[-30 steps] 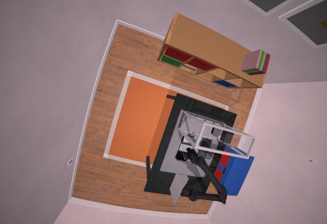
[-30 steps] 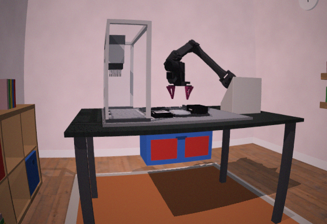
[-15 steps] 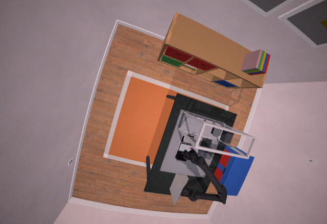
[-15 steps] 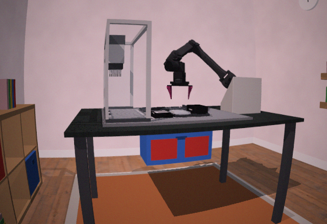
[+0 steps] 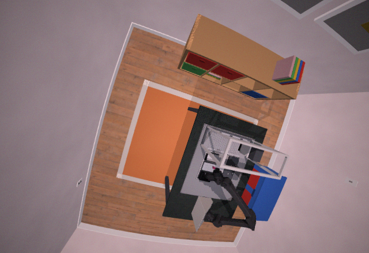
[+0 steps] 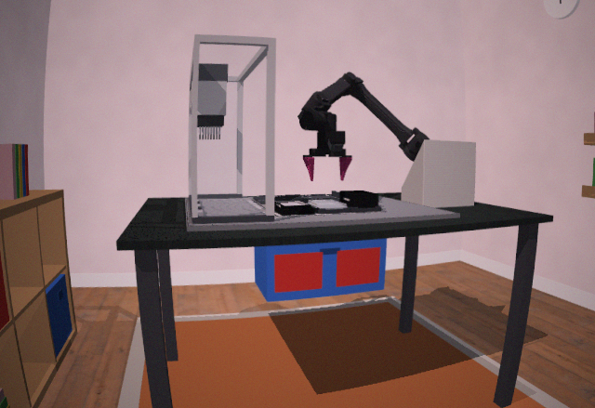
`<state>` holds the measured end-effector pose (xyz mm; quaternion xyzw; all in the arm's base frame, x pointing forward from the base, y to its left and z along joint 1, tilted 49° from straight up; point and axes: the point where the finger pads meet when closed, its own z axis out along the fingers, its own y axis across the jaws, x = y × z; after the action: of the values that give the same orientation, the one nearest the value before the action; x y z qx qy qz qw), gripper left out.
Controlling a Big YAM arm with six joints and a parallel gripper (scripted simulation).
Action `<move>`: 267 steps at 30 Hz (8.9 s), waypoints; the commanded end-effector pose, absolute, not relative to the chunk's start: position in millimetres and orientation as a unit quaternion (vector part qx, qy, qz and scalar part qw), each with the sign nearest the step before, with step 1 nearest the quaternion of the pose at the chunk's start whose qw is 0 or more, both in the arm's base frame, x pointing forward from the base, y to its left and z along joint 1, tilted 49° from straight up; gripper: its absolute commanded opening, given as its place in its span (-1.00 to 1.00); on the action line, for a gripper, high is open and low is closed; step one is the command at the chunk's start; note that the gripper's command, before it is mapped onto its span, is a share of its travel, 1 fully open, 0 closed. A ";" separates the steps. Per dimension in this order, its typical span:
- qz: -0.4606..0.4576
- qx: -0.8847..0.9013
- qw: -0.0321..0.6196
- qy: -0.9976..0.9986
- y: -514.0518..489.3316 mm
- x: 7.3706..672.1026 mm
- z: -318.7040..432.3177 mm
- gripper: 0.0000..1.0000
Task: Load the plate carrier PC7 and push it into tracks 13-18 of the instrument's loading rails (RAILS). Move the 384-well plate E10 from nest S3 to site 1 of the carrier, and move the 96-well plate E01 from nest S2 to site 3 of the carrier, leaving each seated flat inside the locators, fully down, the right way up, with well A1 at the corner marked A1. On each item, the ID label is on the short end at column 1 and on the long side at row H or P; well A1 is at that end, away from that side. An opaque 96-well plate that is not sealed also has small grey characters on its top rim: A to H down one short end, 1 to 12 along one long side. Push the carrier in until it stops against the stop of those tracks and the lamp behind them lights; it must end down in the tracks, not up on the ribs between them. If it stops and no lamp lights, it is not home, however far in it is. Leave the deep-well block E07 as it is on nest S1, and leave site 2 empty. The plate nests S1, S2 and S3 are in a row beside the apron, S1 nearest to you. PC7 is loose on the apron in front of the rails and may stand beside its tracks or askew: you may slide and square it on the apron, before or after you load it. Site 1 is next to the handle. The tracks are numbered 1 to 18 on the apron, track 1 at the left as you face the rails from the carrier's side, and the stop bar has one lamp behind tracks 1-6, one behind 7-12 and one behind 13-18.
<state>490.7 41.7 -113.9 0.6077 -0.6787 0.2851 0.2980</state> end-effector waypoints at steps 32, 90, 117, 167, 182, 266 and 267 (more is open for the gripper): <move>0.292 0.630 0.278 -0.664 17.2 508.2 -135.3 1.00; 0.278 0.625 0.300 -0.665 -20.4 491.7 -168.2 1.00; 0.286 0.627 0.290 -0.664 -7.0 499.4 -157.3 -1.00; 0.290 0.630 0.281 -0.663 64.7 502.4 -95.2 -1.00; 0.290 0.630 0.282 -0.663 64.5 502.0 -95.4 -1.00; 0.294 0.619 0.287 -0.669 -140.5 615.9 111.7 -1.00; 0.294 0.619 0.287 -0.669 -143.4 617.3 115.0 -1.00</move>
<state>604.2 -134.6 72.6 0.6218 -0.6665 0.2787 0.3025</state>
